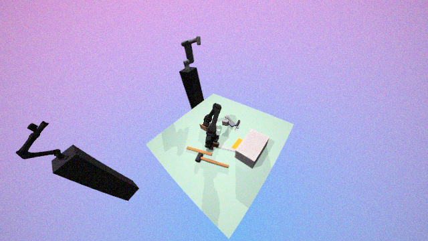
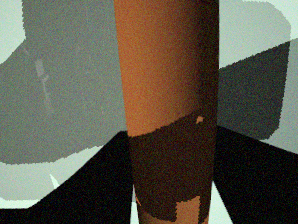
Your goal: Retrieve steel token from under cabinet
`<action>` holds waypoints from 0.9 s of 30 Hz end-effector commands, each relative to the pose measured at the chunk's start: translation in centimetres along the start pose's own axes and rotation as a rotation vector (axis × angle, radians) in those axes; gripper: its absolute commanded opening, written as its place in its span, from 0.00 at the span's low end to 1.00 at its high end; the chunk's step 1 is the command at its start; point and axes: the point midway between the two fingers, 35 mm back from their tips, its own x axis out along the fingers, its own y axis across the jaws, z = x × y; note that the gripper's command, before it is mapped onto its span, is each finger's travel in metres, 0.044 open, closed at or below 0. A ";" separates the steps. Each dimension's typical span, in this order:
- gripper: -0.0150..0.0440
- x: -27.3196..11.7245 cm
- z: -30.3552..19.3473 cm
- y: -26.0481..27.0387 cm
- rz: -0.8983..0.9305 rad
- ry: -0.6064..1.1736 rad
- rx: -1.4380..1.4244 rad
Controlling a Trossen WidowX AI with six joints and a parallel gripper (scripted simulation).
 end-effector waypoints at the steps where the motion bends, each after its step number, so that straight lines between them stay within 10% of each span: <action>1: 0.25 0.0 -0.2 -0.5 0.000 -0.004 0.002; 7: 0.25 0.0 0.1 -0.7 0.000 -0.005 0.001; 20: 0.71 0.0 0.0 -0.5 0.000 -0.005 -0.001; 27: 0.71 0.2 0.0 -0.5 0.000 -0.005 -0.002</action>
